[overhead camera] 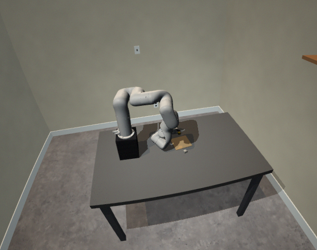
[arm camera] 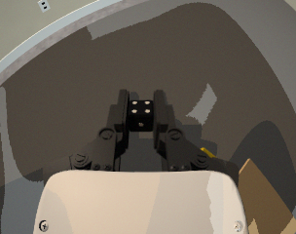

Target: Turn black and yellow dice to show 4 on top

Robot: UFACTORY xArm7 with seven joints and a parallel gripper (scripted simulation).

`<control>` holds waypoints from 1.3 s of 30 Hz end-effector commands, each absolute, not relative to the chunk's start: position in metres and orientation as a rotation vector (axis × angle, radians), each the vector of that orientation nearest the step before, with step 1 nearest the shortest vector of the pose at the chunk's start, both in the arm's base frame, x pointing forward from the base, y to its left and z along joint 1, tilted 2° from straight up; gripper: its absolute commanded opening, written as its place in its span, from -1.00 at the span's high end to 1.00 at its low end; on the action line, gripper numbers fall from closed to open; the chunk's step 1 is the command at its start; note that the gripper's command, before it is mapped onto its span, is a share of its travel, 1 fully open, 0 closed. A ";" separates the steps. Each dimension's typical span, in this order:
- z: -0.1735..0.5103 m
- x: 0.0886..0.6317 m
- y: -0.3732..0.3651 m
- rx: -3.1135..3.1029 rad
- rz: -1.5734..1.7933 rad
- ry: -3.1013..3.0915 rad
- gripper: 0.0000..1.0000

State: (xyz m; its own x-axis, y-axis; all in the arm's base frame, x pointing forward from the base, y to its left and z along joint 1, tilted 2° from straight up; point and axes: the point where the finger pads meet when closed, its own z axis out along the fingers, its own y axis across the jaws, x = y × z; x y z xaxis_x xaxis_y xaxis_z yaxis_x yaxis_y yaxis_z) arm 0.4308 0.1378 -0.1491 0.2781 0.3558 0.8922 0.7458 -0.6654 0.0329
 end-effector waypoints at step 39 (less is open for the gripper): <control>-0.148 0.431 0.138 -2.160 -1.354 -0.995 0.37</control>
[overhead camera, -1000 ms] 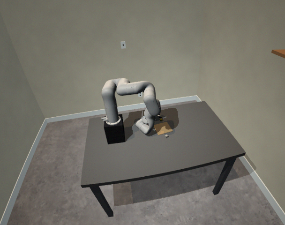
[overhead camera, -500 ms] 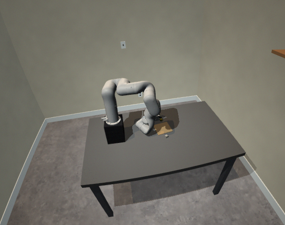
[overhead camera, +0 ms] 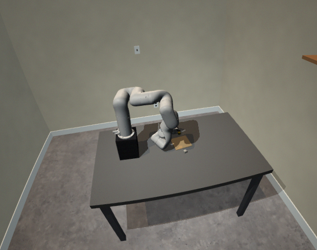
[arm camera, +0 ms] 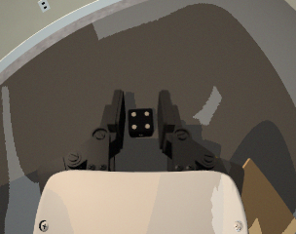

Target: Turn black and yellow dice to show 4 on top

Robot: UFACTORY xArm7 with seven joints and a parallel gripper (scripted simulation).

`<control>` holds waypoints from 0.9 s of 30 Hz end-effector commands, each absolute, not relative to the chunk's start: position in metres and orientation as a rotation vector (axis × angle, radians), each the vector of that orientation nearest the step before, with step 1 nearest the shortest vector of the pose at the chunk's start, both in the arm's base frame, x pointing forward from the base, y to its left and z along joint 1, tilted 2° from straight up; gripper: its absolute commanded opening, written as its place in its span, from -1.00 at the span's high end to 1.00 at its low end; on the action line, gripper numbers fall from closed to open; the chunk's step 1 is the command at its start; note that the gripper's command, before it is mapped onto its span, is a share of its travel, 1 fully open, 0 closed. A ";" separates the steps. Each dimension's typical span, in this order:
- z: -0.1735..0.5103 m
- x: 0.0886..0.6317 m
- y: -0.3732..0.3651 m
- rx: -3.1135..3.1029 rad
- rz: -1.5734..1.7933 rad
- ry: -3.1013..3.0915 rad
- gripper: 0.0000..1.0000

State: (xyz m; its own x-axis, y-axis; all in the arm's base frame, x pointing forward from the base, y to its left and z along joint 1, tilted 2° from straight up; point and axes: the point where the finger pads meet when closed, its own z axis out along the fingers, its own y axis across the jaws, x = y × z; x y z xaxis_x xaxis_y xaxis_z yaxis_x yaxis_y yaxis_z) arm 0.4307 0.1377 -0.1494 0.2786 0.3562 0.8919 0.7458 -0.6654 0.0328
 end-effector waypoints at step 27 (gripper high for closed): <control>-0.148 0.431 0.138 -2.160 -1.354 -0.995 0.28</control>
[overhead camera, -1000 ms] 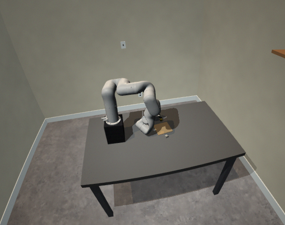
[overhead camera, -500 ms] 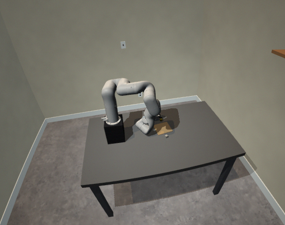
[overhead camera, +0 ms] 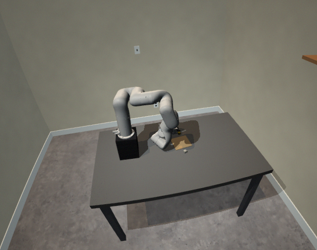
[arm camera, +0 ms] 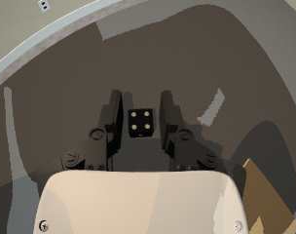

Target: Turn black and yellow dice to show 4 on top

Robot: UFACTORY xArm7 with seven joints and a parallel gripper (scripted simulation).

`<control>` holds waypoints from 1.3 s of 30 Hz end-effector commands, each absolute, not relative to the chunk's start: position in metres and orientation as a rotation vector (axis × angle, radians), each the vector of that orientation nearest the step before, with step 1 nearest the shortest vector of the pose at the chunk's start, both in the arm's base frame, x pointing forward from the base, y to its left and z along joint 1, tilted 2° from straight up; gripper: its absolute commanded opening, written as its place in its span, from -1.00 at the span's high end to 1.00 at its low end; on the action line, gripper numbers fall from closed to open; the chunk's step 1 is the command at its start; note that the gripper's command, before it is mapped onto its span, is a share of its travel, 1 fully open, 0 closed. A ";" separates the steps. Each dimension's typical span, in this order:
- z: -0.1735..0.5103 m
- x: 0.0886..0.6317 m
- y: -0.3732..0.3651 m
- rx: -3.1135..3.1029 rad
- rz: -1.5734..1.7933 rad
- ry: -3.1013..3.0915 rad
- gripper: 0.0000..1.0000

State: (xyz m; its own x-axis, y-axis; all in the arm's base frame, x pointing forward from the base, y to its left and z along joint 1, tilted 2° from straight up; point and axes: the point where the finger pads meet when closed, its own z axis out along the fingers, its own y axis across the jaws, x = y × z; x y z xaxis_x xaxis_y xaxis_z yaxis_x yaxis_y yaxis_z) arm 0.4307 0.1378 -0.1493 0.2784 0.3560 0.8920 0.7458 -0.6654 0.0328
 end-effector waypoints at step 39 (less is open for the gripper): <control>-0.127 0.403 0.107 -2.160 -1.354 -0.995 0.28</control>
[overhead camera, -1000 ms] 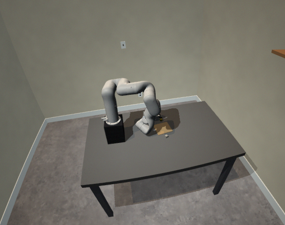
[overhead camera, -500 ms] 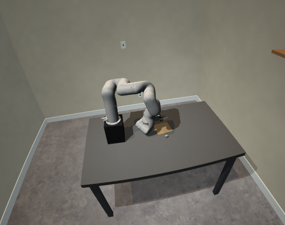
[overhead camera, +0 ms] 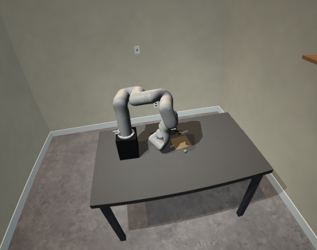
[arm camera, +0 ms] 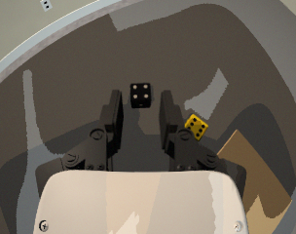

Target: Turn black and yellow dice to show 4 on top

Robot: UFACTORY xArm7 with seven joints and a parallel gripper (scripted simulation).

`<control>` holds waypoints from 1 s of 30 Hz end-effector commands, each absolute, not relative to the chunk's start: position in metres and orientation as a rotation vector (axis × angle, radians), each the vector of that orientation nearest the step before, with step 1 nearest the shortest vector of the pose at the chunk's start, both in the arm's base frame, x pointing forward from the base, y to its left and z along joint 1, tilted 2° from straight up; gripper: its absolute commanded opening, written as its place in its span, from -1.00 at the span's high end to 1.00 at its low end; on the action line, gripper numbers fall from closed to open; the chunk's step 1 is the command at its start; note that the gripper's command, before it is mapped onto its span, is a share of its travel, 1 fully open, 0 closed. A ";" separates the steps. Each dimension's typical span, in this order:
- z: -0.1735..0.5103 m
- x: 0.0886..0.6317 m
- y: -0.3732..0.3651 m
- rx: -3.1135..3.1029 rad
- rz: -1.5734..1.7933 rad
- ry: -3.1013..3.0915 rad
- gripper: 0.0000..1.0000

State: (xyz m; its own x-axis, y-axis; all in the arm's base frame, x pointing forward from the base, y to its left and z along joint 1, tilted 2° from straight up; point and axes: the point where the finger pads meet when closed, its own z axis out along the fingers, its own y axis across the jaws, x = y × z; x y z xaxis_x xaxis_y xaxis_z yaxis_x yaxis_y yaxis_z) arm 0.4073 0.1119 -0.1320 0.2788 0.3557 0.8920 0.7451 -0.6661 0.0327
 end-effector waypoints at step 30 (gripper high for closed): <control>-0.066 0.399 0.105 -2.160 -1.354 -0.995 0.28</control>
State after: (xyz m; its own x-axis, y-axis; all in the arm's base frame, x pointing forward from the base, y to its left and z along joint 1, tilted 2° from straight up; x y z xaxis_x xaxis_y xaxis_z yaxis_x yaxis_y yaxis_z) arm 0.3989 0.1056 -0.0735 0.2765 0.3550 0.8930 0.7458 -0.6653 0.0335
